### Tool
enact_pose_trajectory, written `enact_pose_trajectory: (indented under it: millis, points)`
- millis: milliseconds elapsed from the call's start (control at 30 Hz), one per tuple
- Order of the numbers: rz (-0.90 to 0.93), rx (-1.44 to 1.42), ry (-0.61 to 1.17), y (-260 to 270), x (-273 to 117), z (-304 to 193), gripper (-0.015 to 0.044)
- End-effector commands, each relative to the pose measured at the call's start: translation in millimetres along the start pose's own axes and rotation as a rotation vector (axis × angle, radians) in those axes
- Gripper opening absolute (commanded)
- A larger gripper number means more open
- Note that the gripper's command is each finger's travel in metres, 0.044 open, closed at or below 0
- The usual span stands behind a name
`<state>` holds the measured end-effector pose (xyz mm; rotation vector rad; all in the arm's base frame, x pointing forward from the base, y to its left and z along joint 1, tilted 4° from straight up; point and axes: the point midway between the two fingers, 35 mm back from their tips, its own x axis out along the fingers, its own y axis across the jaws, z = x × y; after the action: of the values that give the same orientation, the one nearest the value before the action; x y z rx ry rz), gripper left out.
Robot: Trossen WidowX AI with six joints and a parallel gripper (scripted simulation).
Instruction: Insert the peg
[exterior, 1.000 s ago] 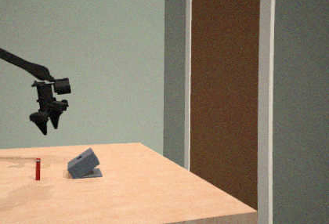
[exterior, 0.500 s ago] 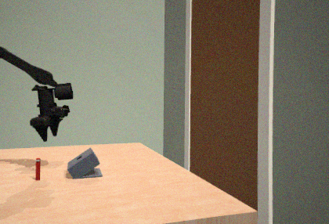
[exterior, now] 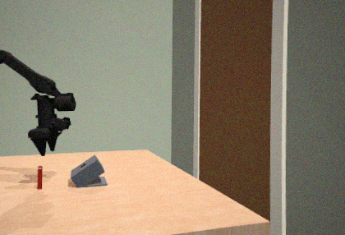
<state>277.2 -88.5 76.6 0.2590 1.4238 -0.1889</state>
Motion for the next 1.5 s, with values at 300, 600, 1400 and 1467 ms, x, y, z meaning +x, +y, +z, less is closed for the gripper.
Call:
enact_pose_trajectory:
  millis: [300, 600, 1400, 1467]
  points:
    - [-0.037, -0.052, 0.045, -44.5, 15.4, -9.5, 0.0440]
    - [-0.037, -0.053, 0.046, -45.4, 24.5, -9.0, 0.0440]
    - [-0.037, -0.053, 0.046, -47.4, 63.7, -10.4, 0.0440]
    - [-0.037, -0.053, 0.046, -47.5, 66.9, -10.8, 0.0440]
